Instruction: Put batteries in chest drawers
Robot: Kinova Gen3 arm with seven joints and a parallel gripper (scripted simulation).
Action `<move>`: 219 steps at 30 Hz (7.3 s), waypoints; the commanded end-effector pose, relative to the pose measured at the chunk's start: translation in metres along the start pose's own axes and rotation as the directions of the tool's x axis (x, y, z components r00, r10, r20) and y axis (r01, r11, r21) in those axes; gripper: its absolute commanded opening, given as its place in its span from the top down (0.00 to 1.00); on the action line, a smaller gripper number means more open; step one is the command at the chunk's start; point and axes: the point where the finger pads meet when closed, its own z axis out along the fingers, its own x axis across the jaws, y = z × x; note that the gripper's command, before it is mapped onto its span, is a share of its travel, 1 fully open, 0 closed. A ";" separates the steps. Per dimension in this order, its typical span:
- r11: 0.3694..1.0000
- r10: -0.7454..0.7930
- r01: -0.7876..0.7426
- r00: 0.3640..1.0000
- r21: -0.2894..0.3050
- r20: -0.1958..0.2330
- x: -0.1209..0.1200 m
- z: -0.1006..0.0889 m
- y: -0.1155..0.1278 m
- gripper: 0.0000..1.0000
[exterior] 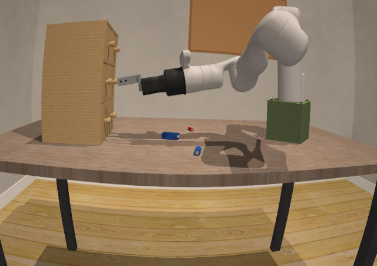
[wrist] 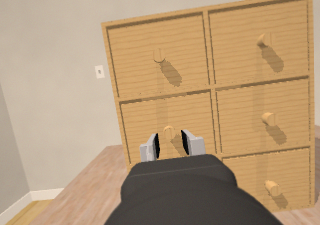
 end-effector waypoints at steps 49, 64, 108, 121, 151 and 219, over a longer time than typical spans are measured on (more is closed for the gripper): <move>1.000 0.000 0.000 1.000 0.002 0.000 0.000 0.031 -0.006 0.33; 1.000 0.000 0.000 1.000 0.002 0.000 0.000 0.034 -0.007 0.33; 1.000 0.000 0.000 1.000 0.002 0.000 0.000 0.034 -0.007 0.63; 1.000 0.000 0.000 1.000 0.002 0.000 0.000 0.029 -0.006 0.63; 1.000 0.000 0.000 1.000 0.002 0.000 0.000 -0.005 0.000 0.63; 1.000 0.000 0.000 1.000 0.002 0.000 0.000 -0.034 0.005 0.39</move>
